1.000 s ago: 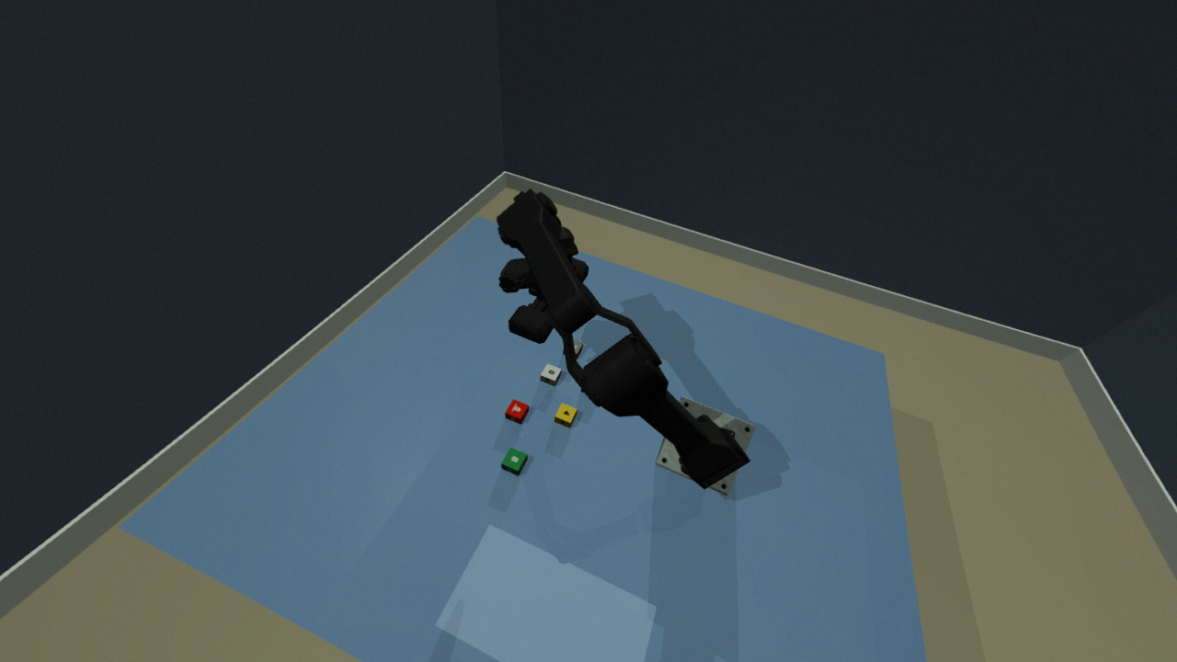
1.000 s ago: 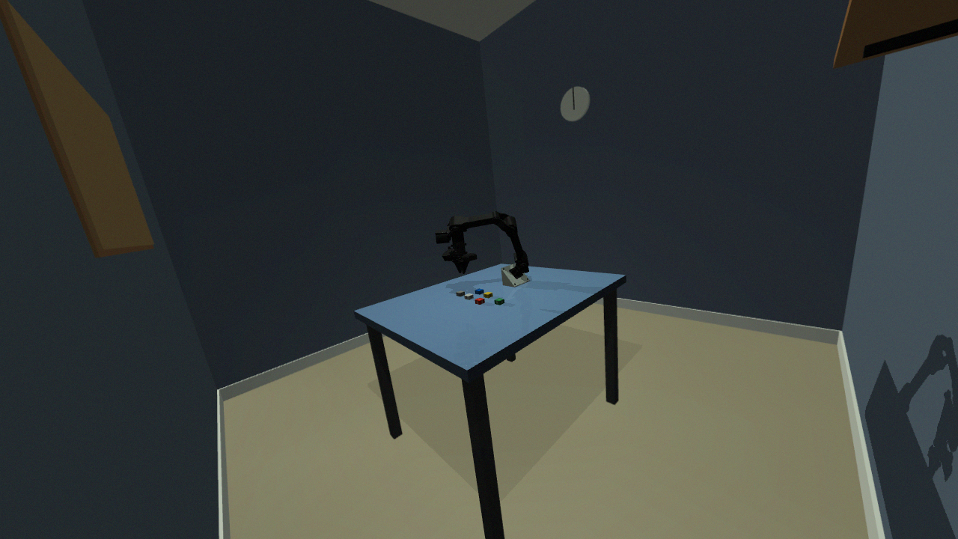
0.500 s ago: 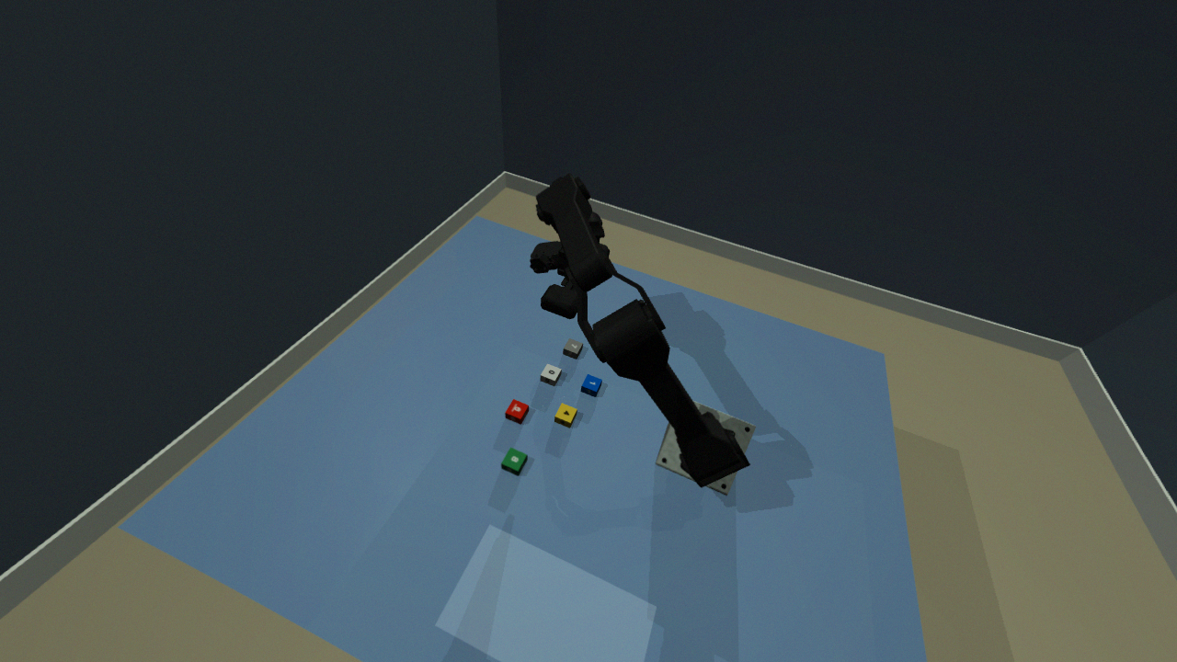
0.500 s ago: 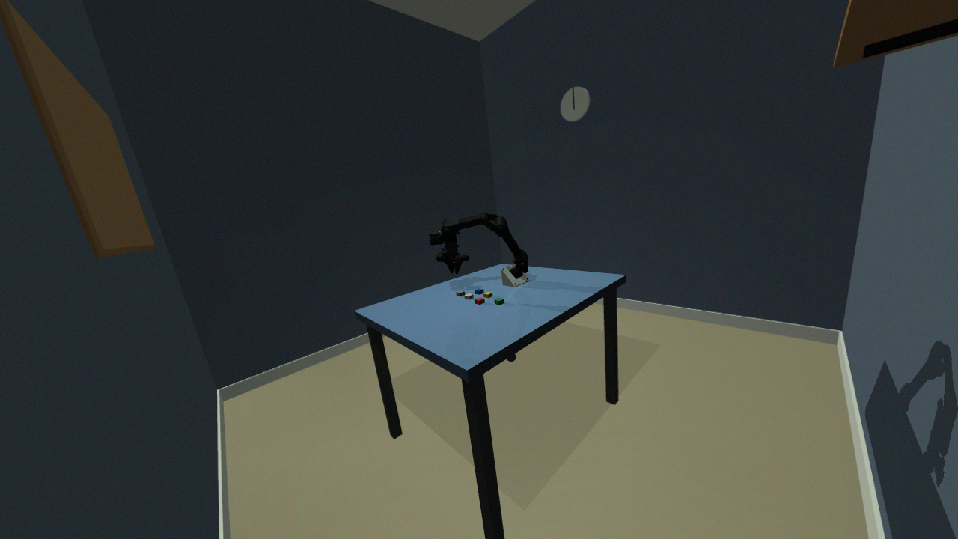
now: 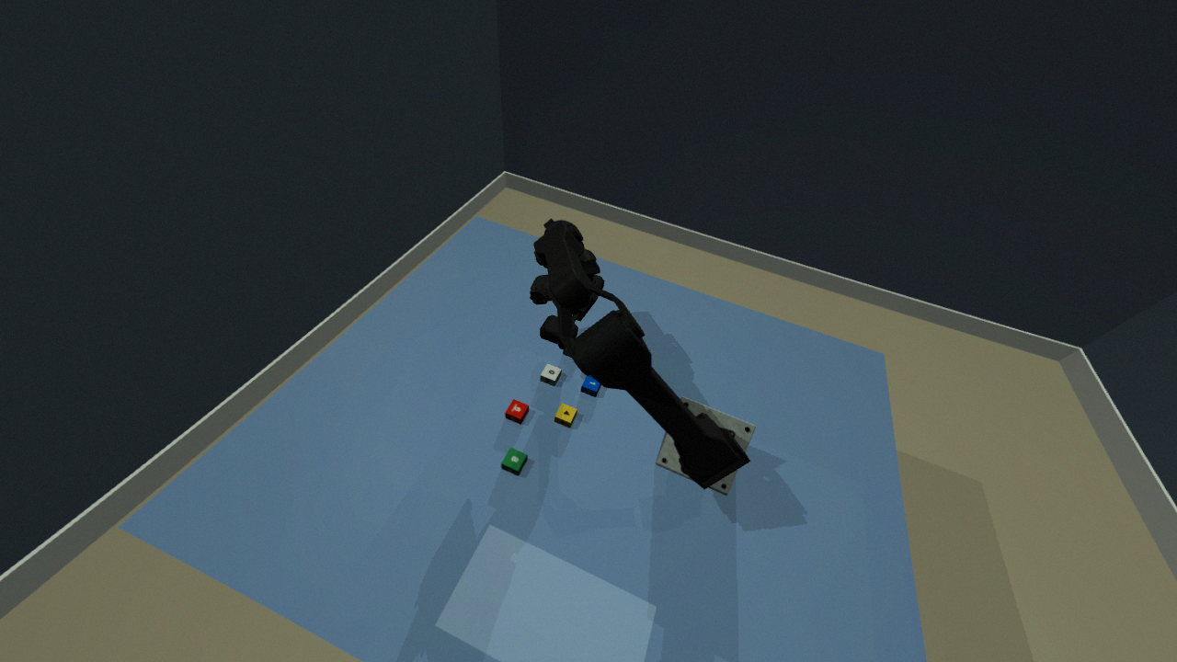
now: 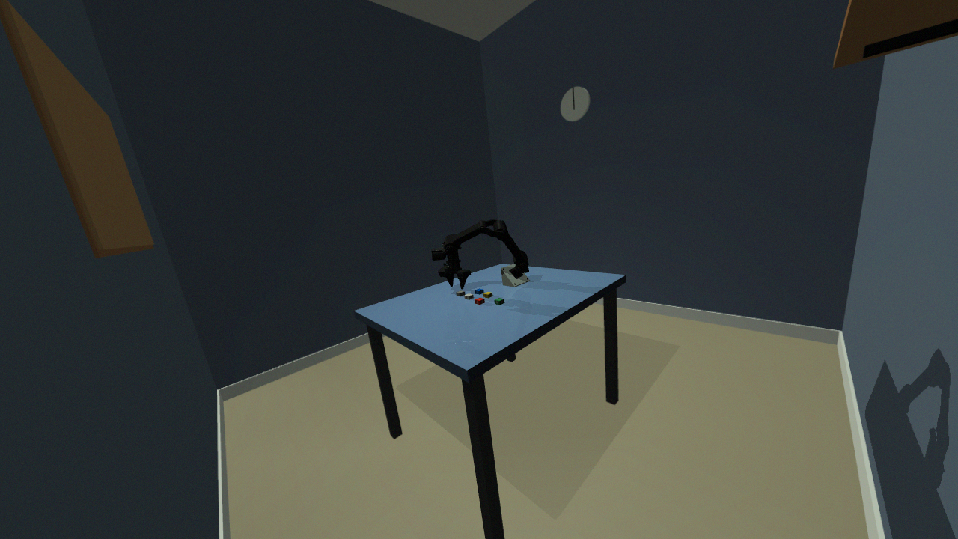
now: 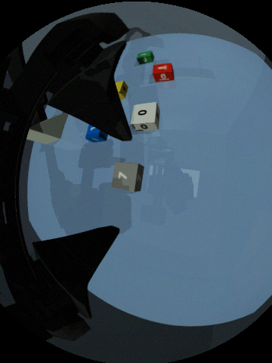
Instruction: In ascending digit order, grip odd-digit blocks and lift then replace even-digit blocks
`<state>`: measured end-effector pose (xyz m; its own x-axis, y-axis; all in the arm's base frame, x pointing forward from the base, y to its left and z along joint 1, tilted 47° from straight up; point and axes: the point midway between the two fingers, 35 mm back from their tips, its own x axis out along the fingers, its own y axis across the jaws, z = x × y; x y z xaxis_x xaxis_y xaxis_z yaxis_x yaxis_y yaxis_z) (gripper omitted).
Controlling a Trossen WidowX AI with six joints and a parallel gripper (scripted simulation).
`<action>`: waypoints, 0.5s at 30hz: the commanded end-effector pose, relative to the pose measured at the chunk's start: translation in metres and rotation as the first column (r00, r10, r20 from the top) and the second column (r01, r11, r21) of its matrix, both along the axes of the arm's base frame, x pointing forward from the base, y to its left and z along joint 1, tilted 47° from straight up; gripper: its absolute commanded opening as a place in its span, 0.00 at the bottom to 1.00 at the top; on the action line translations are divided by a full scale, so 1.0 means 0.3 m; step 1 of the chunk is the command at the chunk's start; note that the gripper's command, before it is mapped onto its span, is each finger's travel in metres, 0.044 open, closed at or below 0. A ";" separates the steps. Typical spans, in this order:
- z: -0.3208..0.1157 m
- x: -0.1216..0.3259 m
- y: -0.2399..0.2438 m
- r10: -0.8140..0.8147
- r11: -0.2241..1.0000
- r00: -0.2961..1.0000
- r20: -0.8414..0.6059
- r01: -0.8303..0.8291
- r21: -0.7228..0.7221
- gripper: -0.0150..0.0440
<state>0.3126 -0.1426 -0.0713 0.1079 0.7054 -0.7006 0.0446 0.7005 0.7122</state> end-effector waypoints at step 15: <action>-0.067 0.001 0.080 -0.002 1.000 1.000 -0.011 0.003 0.014 0.93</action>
<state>0.3146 -0.1242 -0.0883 0.1046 0.7079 -0.6985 0.0452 0.6983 0.7144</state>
